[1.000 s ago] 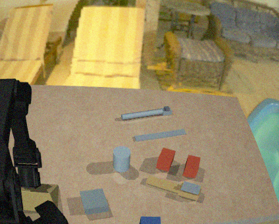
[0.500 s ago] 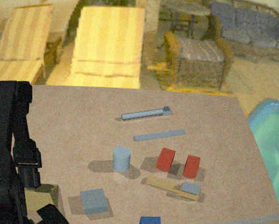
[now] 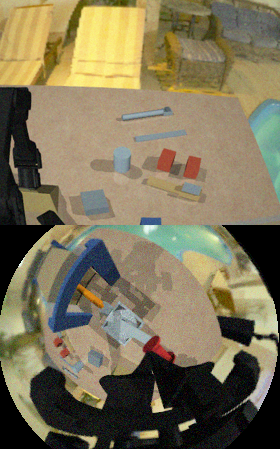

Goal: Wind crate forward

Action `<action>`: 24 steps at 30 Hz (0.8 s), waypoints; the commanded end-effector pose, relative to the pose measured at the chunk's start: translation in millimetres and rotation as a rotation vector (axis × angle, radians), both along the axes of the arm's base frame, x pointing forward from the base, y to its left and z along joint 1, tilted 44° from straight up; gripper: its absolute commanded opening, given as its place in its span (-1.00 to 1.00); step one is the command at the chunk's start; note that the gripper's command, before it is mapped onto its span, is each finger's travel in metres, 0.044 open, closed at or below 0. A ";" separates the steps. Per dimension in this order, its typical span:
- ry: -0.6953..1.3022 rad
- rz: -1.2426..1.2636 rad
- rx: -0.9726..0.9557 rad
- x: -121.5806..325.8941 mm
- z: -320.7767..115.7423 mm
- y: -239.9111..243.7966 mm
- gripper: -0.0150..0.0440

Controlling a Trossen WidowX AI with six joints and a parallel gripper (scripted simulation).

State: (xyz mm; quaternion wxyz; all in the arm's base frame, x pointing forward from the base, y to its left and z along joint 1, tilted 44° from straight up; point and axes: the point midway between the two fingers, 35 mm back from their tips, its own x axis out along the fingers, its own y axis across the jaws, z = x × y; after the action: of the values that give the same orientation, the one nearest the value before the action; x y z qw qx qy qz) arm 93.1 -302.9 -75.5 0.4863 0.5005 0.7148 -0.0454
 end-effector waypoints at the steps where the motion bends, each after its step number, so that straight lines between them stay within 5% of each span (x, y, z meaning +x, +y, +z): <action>1: -0.002 0.003 -0.014 -0.3 -6.8 -8.3 -0.49; 24: -0.008 -0.017 -0.080 0.0 30.0 -39.0 -0.49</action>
State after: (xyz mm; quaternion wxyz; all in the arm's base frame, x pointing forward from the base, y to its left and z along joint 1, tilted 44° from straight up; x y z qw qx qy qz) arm 93.5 -339.2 -48.7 0.5082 0.4879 0.7060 -0.0723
